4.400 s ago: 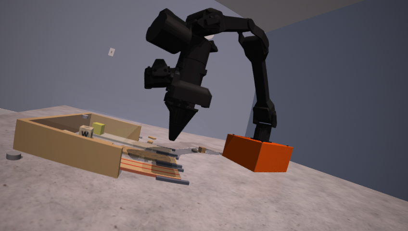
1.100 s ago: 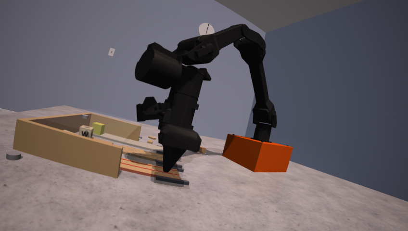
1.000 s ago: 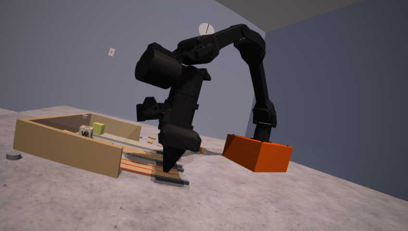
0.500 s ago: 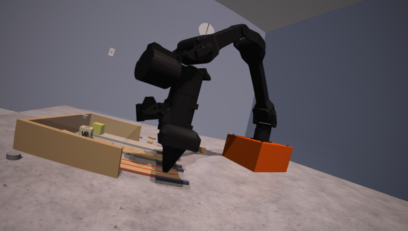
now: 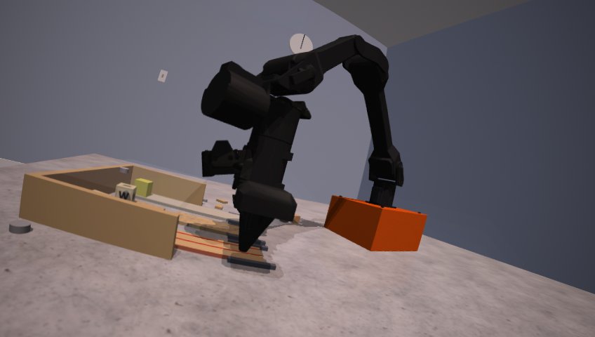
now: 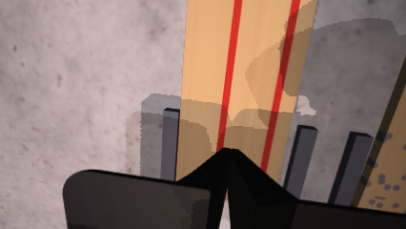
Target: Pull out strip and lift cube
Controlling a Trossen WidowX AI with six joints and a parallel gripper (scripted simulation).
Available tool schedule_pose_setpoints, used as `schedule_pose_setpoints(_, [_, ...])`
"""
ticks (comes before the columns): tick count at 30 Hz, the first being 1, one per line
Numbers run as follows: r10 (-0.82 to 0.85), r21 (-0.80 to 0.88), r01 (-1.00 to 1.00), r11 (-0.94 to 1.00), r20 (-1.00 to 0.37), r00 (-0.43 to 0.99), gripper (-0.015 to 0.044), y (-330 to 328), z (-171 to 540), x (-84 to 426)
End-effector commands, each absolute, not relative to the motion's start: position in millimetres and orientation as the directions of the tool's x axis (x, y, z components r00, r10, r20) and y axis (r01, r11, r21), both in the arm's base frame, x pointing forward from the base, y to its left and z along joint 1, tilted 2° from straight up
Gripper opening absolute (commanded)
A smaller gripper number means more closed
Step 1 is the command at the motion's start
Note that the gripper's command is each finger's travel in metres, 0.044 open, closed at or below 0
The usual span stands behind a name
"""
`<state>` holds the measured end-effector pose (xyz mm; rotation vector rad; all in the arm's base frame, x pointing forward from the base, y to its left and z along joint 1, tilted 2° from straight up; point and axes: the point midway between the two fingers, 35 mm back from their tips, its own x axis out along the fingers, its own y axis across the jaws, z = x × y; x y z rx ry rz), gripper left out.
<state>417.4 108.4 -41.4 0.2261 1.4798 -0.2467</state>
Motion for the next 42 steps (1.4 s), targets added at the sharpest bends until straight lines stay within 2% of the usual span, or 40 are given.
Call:
schedule_pose_setpoints(1, [-0.024, -0.007, 0.299, 0.954, -0.998, 0.054, 0.0000, 112, -47, 405])
schedule_pose_setpoints(42, [-0.022, -0.007, 0.298, 0.954, -0.999, 0.048, 0.0000, 131, -53, 347])
